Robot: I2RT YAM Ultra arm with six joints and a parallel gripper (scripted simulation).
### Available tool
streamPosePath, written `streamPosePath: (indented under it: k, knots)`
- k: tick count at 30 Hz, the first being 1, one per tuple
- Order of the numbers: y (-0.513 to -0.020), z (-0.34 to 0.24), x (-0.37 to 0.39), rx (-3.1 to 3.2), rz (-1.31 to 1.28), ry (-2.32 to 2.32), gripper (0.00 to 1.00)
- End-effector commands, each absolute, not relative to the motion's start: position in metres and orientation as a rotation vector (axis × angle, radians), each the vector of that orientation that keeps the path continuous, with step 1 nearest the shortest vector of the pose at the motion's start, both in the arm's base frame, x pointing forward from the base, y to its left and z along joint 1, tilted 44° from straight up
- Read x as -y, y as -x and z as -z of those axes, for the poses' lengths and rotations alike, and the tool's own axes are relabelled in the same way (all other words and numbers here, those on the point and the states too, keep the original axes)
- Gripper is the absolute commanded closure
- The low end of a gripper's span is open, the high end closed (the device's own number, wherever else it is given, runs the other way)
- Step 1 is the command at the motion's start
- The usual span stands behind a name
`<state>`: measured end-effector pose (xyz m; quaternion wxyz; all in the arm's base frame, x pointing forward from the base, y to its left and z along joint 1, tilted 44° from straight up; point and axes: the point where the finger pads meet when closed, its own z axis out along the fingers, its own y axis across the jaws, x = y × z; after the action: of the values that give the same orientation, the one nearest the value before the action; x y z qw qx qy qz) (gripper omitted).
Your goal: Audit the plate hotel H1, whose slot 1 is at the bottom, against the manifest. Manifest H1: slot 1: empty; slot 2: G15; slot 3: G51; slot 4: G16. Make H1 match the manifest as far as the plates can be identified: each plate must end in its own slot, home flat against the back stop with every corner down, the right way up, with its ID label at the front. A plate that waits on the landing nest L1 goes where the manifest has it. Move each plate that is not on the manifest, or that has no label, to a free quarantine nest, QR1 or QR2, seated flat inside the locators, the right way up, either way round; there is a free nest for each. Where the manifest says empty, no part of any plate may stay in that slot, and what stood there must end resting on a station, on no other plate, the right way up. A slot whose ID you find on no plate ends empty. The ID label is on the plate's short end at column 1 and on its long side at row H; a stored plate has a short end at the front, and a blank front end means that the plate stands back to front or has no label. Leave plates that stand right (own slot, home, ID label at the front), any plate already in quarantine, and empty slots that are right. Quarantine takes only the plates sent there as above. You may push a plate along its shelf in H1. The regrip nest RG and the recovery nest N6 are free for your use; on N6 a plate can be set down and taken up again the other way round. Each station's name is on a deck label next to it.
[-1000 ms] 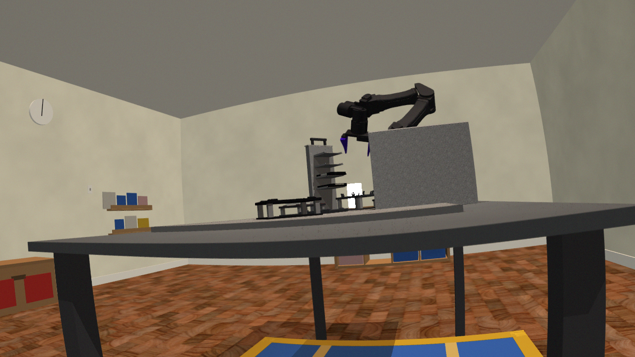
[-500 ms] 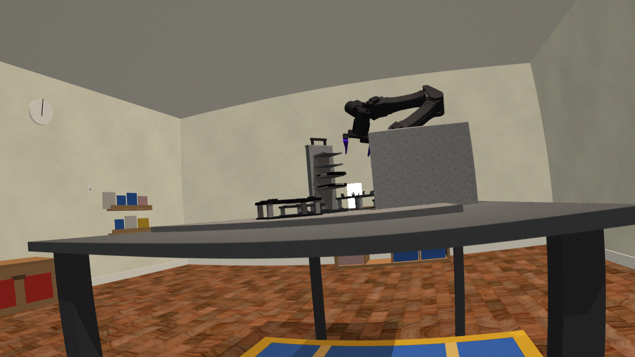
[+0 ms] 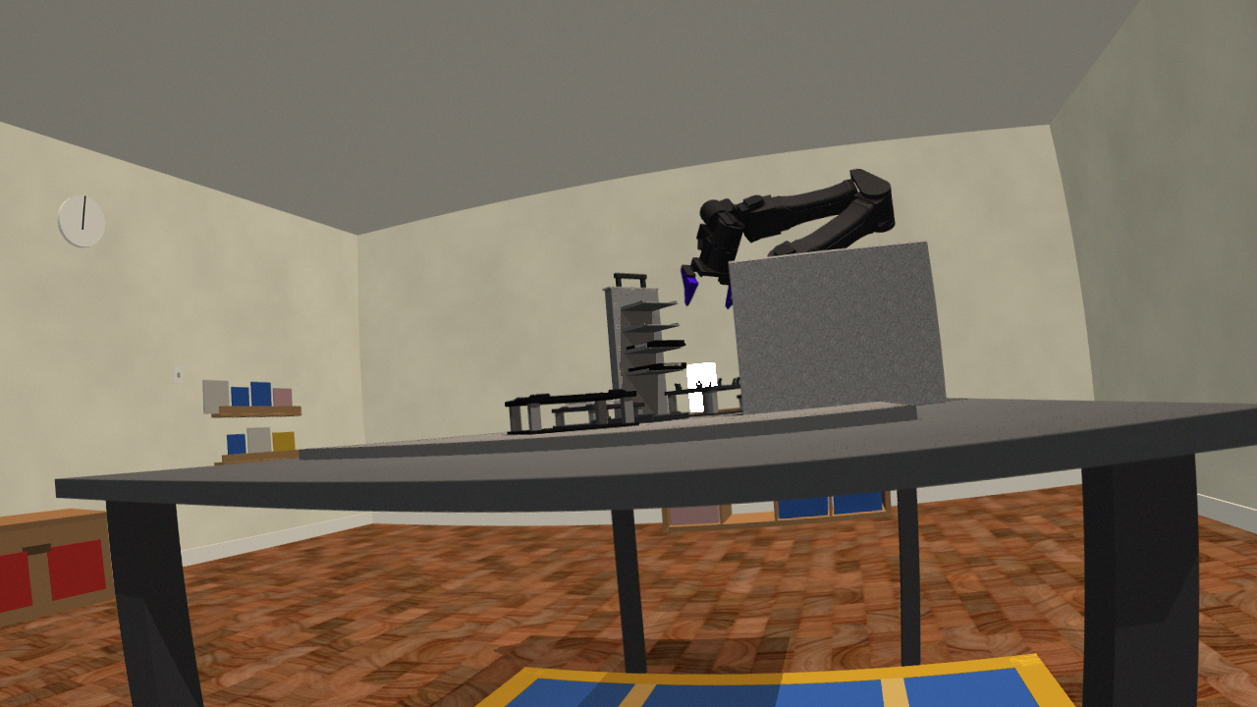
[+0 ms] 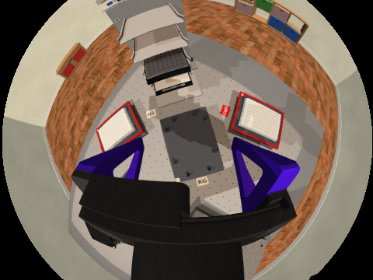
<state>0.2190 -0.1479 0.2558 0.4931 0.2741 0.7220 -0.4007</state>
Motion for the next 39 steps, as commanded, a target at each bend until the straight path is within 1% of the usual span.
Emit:
streamPosePath:
  k: [1, 10, 22, 39]
  knots:
    - [-0.225, -0.261, 0.144, -1.800, 1.002, -0.511, 0.00]
    - [-0.225, -0.261, 0.144, -1.851, 1.043, -0.341, 0.00]
    - [-0.227, -0.244, 0.159, -1.850, 1.044, -0.341, 0.00]
    - [-0.227, -0.244, 0.159, -1.850, 1.044, -0.341, 0.00]
